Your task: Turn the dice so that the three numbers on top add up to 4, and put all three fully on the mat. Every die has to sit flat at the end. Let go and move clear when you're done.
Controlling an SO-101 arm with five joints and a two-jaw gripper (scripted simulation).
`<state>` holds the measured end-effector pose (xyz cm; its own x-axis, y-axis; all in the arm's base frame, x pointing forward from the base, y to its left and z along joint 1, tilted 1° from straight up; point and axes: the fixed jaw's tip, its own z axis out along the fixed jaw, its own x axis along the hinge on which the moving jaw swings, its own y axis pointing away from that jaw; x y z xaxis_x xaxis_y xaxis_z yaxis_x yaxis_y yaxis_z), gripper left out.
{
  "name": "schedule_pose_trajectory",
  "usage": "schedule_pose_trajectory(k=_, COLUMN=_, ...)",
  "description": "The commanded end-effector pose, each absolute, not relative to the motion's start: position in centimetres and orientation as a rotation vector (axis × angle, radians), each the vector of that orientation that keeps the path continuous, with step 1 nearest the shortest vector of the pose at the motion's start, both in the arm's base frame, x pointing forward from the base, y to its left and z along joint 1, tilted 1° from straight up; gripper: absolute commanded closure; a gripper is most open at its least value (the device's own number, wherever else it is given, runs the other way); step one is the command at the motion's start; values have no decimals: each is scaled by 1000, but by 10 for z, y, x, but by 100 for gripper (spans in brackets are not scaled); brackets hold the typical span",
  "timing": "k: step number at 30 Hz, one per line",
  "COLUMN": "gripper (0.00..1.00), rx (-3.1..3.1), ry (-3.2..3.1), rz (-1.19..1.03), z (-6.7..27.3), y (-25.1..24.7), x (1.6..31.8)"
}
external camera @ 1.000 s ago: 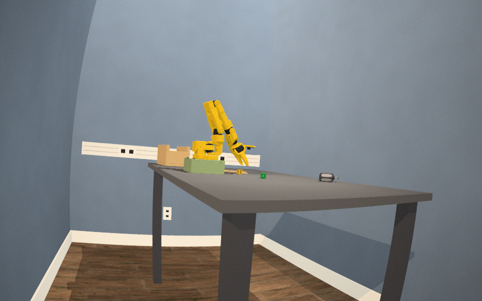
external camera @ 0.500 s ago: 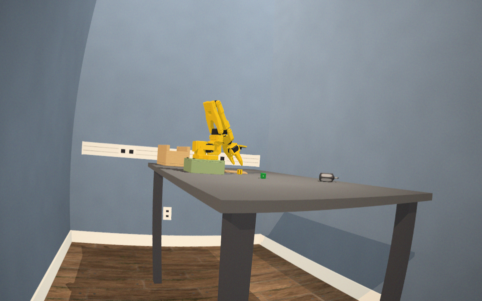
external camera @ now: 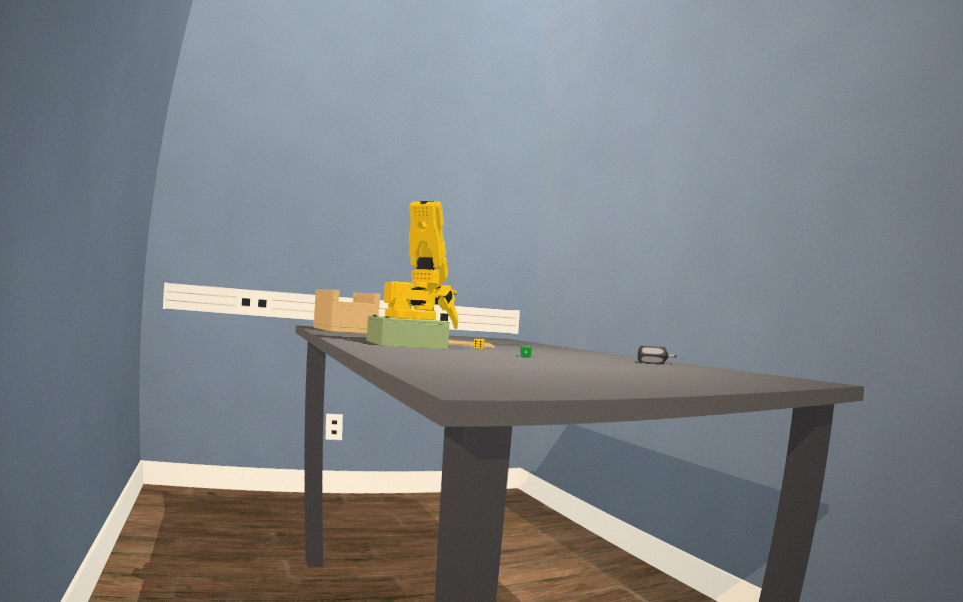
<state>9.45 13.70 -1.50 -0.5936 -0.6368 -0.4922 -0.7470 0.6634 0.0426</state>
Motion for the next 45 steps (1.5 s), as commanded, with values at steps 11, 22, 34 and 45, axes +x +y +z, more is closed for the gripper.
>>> schedule_pose_trajectory(k=11, gripper=72, rx=-1464, ry=2274, rz=453, z=-14, y=160, x=44)
schedule_pose_trajectory(k=22, gripper=72, rx=-1548, ry=2228, rz=475, z=-14, y=163, x=32)
schedule_pose_trajectory(k=34, gripper=72, rx=-1545, ry=2225, rz=479, z=-13, y=169, x=34)
schedule_pose_trajectory(k=45, gripper=72, rx=-1536, ry=2212, rz=491, z=-13, y=189, x=39)
